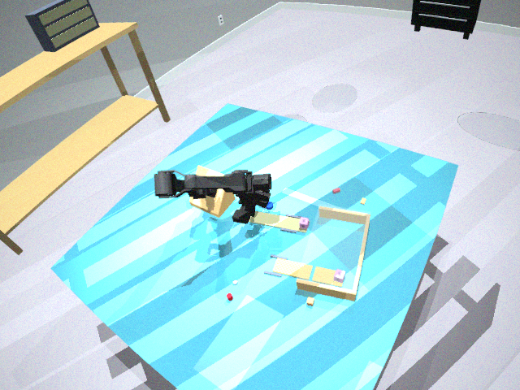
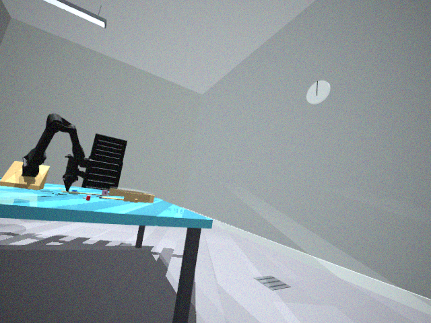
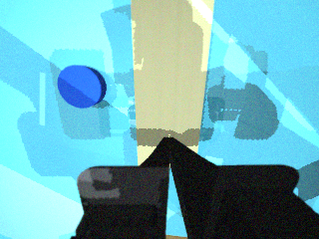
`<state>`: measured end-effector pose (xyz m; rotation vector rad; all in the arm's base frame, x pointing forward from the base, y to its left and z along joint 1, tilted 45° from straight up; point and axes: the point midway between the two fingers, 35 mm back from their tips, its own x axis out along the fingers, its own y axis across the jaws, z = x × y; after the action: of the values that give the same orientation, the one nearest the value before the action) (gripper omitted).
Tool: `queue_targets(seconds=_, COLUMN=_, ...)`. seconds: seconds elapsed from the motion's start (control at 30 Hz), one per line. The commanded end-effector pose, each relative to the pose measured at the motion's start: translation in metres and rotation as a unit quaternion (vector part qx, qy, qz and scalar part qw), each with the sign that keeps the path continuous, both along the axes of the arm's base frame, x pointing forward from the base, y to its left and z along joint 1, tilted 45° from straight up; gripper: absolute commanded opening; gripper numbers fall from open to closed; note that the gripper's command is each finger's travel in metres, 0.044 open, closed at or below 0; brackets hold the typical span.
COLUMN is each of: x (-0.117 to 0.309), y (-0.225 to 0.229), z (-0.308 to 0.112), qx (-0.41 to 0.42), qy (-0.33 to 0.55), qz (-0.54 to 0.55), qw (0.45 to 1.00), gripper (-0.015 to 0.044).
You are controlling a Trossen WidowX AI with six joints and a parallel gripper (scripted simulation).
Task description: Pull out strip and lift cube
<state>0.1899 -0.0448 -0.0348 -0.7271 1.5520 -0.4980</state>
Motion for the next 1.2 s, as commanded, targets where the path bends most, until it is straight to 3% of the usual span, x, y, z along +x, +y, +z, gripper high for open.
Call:
queue_targets(seconds=0.0, x=-0.011, y=-0.004, z=-0.002, qx=-0.001, qy=0.015, qz=-0.007, qw=1.000, gripper=0.0000)
queue_targets(seconds=0.27, x=0.003, y=0.030, z=0.030, qx=0.000, qy=0.014, qz=-0.007, qw=1.000, gripper=0.0000)
queue_targets(seconds=0.83, x=0.075, y=0.041, z=0.022, qx=0.001, qy=0.016, qz=-0.003, qw=1.000, gripper=0.0440)
queue_targets(seconds=1.17, x=0.115, y=0.049, z=0.019, qx=0.001, qy=0.014, qz=-0.003, qw=1.000, gripper=0.0440)
